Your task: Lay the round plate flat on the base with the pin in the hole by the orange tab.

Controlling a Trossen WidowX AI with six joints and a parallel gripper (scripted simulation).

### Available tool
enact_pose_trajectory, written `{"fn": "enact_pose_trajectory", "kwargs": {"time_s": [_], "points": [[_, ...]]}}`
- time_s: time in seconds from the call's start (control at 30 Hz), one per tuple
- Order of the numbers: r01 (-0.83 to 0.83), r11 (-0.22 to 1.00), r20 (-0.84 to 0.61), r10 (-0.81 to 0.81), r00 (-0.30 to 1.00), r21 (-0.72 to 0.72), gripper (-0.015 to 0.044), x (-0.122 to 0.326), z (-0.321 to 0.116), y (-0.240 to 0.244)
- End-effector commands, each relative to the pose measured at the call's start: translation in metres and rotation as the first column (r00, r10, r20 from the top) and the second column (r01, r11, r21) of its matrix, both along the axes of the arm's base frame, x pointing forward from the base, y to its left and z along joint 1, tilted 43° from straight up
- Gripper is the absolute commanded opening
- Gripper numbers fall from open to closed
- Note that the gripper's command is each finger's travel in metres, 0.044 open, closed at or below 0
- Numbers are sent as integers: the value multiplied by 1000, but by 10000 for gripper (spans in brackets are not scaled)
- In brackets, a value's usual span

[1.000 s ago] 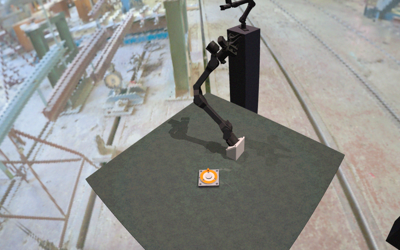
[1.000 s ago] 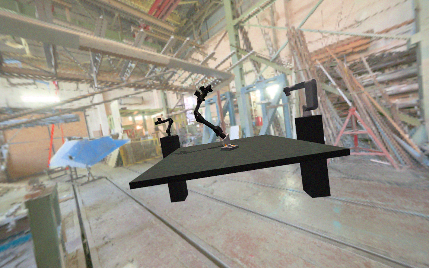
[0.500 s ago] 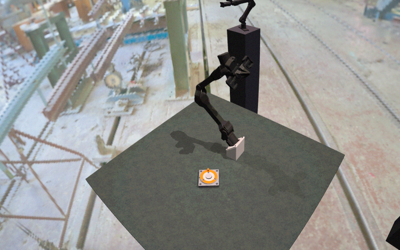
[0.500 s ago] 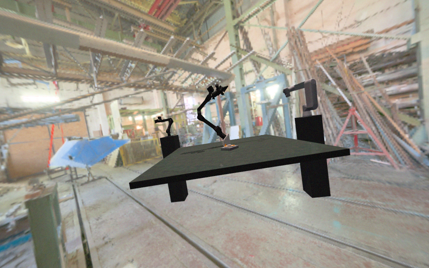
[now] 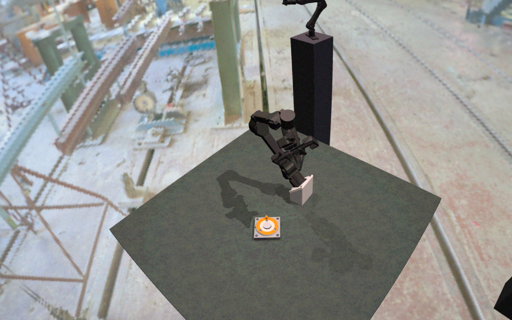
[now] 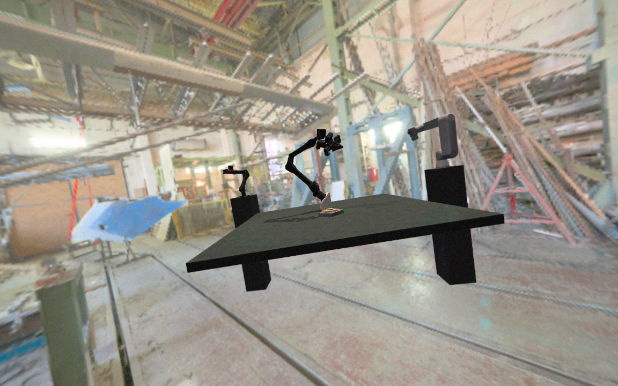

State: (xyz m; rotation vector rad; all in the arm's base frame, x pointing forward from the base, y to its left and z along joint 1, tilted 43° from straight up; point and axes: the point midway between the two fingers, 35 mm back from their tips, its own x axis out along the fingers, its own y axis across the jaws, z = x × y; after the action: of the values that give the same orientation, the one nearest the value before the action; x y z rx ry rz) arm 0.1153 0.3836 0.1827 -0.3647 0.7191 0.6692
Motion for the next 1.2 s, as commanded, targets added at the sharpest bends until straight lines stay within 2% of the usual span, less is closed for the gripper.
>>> {"fn": "enact_pose_trajectory", "kwargs": {"time_s": [0.0,0.17,0.23,0.33,0.43,0.5,0.63,0.87,1.17], "points": [[133,983,-2,-134,991,-127,0,38,-32,-36],[341,874,7,-361,932,-347,0,91,-79,-114],[368,850,10,-393,919,-378,0,96,-85,-127],[463,723,27,-526,850,-513,0,113,-109,-186],[517,578,48,-636,770,-631,0,117,-126,-243],[524,542,54,-659,750,-656,0,116,-128,-257],[526,367,82,-757,648,-767,0,107,-137,-320],[524,358,83,-762,642,-773,0,107,-140,-325],[525,356,86,-762,642,-773,0,115,-172,-353]]}}
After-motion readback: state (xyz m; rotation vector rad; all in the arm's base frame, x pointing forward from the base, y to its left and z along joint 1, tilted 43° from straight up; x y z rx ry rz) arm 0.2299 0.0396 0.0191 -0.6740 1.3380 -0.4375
